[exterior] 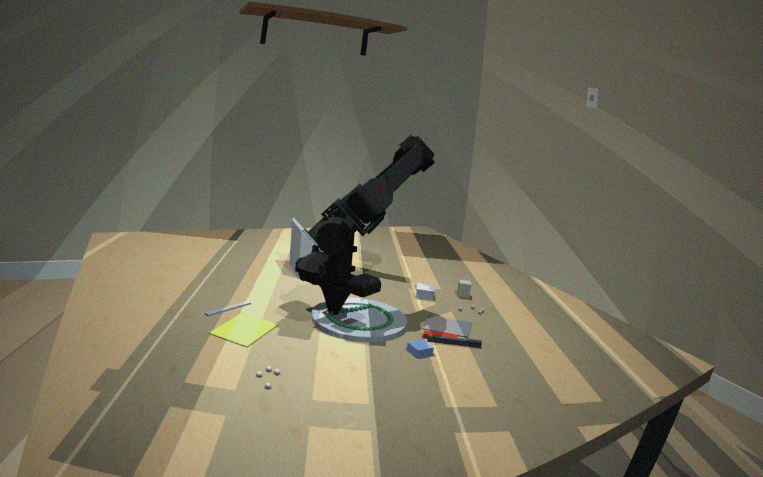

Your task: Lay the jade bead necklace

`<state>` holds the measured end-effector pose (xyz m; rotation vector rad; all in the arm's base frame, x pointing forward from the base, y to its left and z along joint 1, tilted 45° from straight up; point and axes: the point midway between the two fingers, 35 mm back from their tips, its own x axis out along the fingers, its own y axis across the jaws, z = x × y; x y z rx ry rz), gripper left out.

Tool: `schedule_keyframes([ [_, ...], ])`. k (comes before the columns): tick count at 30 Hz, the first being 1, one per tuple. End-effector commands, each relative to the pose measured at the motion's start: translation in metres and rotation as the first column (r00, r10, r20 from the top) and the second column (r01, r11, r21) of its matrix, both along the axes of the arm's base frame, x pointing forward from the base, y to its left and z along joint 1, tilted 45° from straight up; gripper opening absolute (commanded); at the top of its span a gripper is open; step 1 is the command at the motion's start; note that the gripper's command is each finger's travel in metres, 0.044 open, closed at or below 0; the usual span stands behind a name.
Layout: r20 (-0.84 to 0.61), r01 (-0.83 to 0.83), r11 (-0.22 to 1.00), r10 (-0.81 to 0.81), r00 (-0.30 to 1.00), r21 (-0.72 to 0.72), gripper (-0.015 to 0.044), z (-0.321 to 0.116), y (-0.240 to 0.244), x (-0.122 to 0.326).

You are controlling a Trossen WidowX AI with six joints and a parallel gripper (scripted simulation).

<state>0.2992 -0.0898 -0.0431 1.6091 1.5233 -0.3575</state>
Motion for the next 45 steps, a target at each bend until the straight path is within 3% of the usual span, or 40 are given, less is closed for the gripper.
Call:
schedule_keyframes([
  [1, 0.001, 0.000, 1.000, 0.000, 1.000, 0.000, 0.0000, 0.000, 0.000, 0.000],
  [34, -0.006, 0.003, 1.000, -0.003, 1.000, 0.008, 0.0000, -0.008, -0.003, -0.007],
  [45, 0.003, 0.003, 1.000, -0.003, 1.000, 0.000, 0.0289, -0.005, -0.005, -0.006],
])
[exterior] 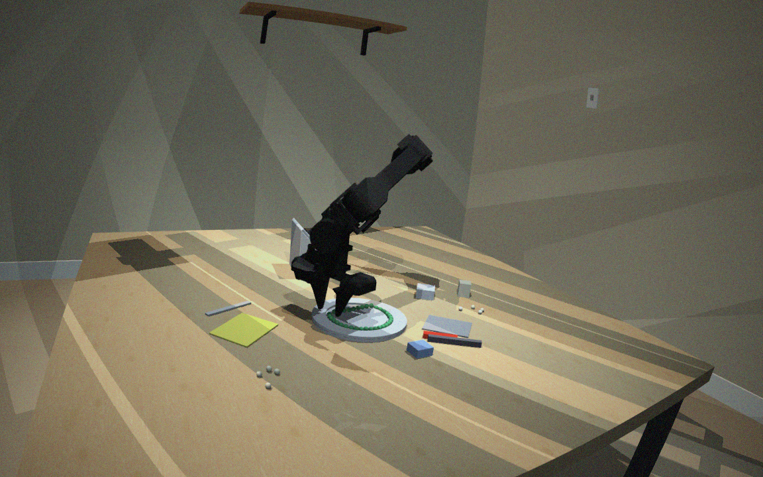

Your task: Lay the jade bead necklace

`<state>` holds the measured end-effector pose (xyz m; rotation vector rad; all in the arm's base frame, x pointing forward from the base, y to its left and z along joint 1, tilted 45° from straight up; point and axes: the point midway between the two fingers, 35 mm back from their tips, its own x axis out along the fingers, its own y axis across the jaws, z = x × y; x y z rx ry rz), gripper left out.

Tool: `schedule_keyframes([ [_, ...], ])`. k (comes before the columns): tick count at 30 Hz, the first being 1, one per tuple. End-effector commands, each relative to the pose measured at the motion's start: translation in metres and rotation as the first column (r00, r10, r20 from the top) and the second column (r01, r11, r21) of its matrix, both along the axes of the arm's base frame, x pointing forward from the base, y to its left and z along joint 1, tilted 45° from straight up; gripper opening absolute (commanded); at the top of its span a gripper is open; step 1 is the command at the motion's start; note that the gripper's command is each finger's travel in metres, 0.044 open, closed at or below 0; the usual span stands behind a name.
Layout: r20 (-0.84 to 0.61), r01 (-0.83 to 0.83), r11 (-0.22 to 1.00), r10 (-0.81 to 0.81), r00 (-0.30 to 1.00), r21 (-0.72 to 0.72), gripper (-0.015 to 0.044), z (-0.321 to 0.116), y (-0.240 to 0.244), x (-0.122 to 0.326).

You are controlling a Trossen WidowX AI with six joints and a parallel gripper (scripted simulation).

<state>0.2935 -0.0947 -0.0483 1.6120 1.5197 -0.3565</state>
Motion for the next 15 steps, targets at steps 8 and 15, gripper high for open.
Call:
schedule_keyframes([
  [8, -0.008, 0.000, 1.000, 0.000, 1.000, 0.007, 0.0440, 0.0036, -0.0026, -0.0022],
  [15, -0.009, 0.000, 1.000, 0.000, 1.000, 0.007, 0.0440, 0.0039, -0.0030, -0.0023],
])
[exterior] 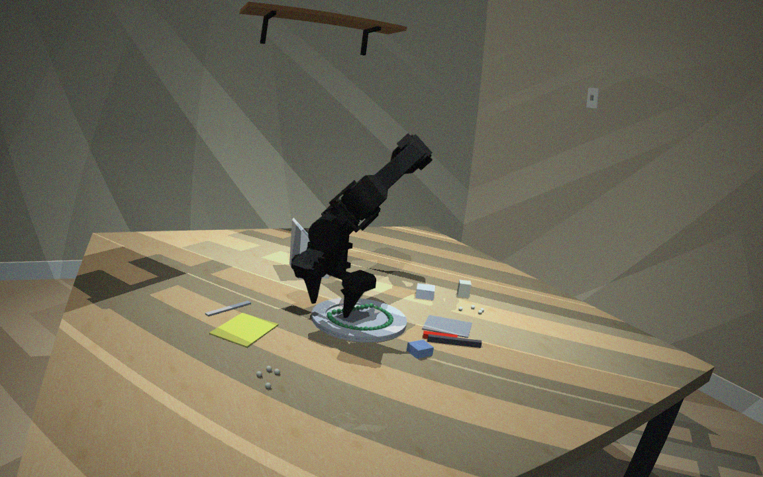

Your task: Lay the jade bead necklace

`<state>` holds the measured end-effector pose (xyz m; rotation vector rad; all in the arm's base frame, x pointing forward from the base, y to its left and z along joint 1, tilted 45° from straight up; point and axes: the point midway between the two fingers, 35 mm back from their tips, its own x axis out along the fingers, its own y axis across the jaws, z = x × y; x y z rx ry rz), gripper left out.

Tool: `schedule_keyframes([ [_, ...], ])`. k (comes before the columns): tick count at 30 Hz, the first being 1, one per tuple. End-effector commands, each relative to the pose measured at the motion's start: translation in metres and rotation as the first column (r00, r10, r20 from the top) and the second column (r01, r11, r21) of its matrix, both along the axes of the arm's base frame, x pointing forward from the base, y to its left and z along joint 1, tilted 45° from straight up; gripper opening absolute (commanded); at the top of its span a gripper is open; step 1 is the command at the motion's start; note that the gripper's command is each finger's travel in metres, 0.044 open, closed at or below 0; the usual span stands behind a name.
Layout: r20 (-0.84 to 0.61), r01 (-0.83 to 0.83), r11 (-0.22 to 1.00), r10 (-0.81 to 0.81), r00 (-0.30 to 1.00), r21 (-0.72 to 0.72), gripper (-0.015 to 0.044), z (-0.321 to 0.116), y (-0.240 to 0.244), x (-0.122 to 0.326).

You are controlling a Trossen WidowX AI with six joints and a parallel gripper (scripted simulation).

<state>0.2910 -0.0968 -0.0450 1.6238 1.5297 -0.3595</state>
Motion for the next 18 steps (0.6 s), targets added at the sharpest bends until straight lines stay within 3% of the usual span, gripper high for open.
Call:
schedule_keyframes([
  [1, 0.002, -0.003, 1.000, 0.003, 1.000, -0.004, 0.0440, 0.001, -0.001, 0.000],
  [10, 0.002, -0.003, 1.000, 0.003, 1.000, -0.004, 0.0440, 0.001, -0.001, 0.000],
  [18, -0.295, 0.309, 0.950, -0.284, 0.912, 0.039, 0.0230, 0.031, -0.015, -0.005],
])
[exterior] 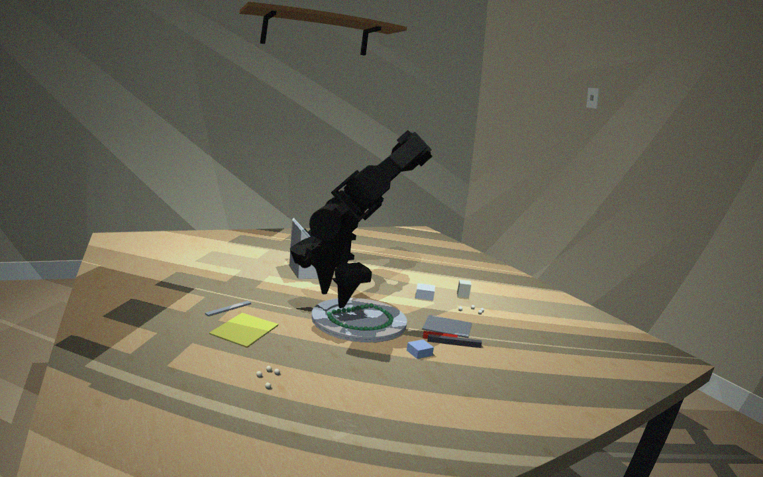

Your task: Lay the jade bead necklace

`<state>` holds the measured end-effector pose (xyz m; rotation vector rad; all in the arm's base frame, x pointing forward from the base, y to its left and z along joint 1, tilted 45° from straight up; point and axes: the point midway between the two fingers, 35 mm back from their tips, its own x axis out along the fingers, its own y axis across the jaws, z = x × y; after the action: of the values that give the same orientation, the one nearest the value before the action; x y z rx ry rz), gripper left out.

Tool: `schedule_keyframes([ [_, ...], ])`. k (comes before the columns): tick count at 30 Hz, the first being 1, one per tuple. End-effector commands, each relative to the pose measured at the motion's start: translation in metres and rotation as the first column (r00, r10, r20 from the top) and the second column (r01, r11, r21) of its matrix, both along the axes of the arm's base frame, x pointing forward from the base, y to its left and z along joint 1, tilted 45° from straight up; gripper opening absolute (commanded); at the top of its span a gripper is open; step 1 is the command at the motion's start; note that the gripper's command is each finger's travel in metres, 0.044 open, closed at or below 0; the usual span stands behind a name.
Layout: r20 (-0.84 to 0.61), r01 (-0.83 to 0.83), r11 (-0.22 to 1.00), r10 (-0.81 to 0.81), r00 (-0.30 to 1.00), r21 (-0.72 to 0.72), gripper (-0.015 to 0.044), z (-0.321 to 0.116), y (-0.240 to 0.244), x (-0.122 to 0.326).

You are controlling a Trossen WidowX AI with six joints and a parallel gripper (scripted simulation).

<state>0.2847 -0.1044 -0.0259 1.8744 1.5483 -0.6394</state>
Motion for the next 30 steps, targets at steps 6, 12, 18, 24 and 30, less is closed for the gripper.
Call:
schedule_keyframes([
  [6, -0.060, 0.079, 0.997, -0.078, 0.995, 0.004, 0.0120, 0.009, -0.004, 0.002],
  [12, -0.048, 0.080, 0.997, -0.081, 0.996, -0.004, 0.0120, 0.006, -0.004, 0.005],
  [18, -0.050, 0.080, 0.997, -0.080, 0.996, -0.002, 0.0120, 0.001, 0.001, 0.006],
  [24, -0.054, 0.080, 0.997, -0.080, 0.995, 0.000, 0.0120, -0.005, 0.008, 0.008],
  [30, -0.057, 0.079, 0.997, -0.079, 0.995, 0.003, 0.0120, -0.012, 0.015, 0.009],
])
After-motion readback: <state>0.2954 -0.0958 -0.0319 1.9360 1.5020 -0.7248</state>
